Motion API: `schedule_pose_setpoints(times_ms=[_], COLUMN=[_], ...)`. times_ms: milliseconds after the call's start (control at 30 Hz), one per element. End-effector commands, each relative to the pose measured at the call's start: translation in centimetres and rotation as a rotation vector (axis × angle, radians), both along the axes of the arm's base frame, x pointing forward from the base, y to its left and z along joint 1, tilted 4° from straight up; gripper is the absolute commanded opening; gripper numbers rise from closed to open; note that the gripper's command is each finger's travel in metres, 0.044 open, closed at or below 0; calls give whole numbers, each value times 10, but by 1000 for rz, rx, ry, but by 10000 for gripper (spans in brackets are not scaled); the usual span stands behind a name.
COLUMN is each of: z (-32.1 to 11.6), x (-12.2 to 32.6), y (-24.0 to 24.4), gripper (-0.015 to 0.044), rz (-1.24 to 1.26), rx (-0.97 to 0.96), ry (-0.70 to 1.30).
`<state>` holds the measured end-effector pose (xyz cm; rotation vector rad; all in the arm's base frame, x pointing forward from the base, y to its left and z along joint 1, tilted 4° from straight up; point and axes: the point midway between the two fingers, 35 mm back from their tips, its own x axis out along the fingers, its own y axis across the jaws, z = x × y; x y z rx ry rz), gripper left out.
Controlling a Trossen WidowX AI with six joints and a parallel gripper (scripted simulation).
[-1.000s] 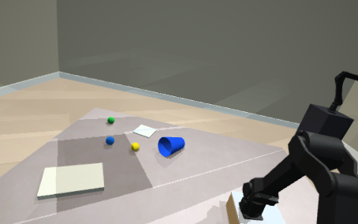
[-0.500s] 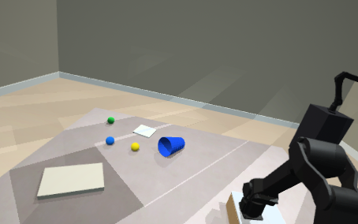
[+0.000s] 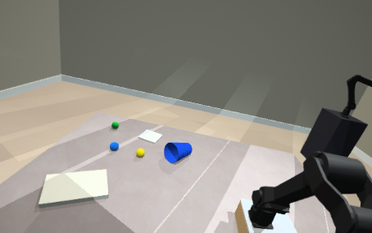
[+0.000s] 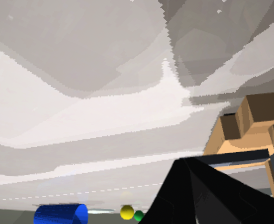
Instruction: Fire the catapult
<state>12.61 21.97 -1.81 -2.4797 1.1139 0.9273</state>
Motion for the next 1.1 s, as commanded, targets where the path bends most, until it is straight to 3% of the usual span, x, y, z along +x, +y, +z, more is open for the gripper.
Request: schedule_pose_setpoints(times_ms=[0,100,267,300,833,1067], z=[53,87,93,80,97,109], x=[-20,-34,-36,-30,38,73], y=[32,40,41,39,78,98], gripper=[0,0,0,26,440,440], rz=[35,54,56,54,-292,-442], rx=[22,12,10,16,412,597], ry=[9,17,18,13,-28,-49])
